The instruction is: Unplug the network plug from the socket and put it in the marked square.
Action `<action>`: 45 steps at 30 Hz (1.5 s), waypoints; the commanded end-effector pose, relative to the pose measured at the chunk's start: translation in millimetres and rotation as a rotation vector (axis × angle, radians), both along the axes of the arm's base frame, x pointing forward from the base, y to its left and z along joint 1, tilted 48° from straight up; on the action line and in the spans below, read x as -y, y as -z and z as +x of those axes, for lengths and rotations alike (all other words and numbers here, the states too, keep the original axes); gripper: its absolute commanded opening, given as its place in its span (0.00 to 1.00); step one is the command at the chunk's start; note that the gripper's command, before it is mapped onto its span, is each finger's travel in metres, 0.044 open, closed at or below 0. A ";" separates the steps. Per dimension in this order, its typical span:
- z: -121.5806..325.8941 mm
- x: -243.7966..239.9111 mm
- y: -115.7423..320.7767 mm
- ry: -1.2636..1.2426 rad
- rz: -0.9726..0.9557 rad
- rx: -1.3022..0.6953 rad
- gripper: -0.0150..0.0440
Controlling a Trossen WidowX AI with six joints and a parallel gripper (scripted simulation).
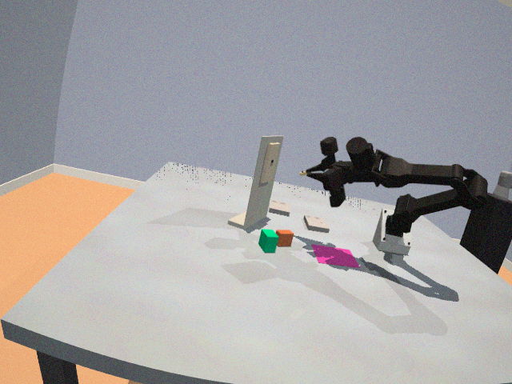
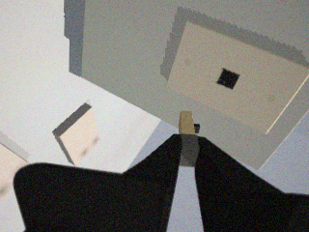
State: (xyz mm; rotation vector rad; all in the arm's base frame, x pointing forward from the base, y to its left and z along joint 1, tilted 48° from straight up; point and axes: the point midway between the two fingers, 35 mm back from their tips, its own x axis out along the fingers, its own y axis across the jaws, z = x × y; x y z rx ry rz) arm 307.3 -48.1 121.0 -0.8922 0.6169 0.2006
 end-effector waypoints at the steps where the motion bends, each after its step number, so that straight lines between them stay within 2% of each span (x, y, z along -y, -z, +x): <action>1: -7.9 -11.3 10.6 -0.120 -0.007 -0.048 0.25; 12: -32.4 -43.3 28.3 -0.444 0.009 -0.116 0.25; 22: -57.8 -71.9 31.7 -0.717 0.059 -0.093 0.25; 32: -82.6 -97.2 22.6 -0.947 0.131 0.014 0.25; 45: -108.3 -119.6 -4.0 -1.138 0.224 0.251 0.25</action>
